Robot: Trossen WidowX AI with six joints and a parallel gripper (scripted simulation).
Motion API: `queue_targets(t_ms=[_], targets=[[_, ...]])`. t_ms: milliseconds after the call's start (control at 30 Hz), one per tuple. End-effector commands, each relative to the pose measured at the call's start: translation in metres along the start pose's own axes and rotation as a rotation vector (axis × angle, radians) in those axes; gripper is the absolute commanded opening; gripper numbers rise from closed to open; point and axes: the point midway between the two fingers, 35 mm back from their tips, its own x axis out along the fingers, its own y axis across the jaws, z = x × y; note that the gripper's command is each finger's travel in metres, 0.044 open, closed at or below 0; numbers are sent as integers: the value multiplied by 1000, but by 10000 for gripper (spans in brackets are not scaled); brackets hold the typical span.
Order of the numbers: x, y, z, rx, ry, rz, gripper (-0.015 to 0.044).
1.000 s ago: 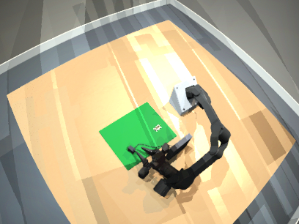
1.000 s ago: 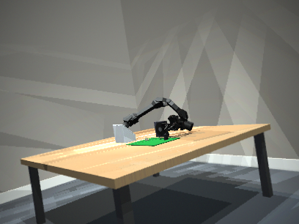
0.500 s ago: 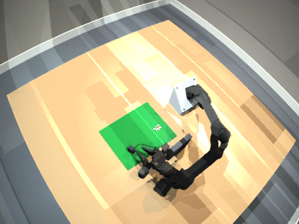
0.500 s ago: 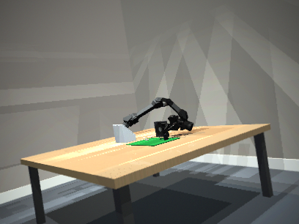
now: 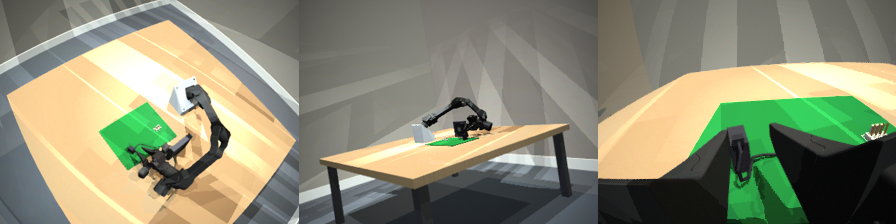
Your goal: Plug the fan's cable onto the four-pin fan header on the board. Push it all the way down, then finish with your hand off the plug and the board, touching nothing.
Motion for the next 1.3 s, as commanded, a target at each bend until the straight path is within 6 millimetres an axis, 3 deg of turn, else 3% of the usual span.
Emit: queue_targets(t_ms=[0, 1167, 1200, 1267], targets=[[-55, -2, 15, -63, 60, 49, 140], [-55, -2, 15, -63, 60, 49, 140], [0, 0, 0, -1, 2, -3, 166], [3, -1, 1, -5, 23, -24, 219]])
